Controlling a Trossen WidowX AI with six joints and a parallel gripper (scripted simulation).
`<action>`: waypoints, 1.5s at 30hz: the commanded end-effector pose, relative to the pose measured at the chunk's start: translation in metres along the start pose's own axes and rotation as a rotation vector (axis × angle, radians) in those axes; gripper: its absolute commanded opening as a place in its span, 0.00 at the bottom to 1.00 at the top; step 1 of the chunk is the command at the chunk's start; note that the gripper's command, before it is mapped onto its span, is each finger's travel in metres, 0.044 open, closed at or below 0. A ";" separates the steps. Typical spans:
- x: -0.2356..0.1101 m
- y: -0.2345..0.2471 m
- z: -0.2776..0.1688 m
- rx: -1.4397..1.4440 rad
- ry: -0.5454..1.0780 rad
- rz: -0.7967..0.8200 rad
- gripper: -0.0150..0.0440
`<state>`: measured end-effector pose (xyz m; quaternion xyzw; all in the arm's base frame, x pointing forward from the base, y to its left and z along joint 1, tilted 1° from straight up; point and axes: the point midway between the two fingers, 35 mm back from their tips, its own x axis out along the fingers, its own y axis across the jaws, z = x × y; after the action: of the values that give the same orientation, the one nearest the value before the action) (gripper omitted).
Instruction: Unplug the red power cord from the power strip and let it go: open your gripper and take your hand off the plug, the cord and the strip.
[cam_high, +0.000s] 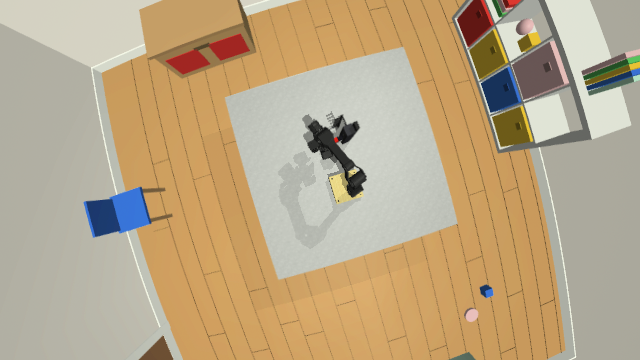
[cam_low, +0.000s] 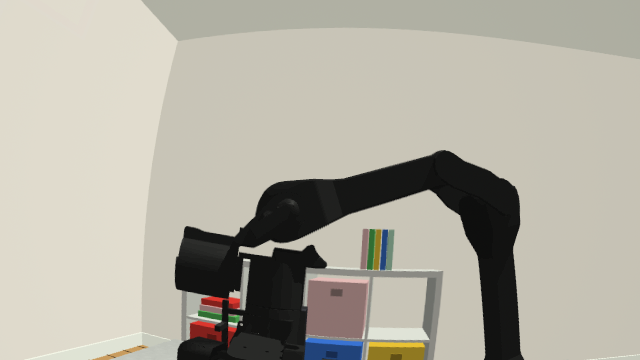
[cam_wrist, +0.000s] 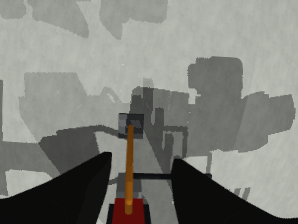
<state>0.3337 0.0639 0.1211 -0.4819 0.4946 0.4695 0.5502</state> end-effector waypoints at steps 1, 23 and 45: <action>0.009 0.004 -0.030 -0.064 0.056 0.045 0.53; 0.008 0.001 -0.048 -0.064 0.058 0.045 0.53; 0.013 0.002 -0.071 -0.064 0.060 0.045 0.53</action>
<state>0.3277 -0.0050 0.1099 -0.5007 0.5060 0.4806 0.5121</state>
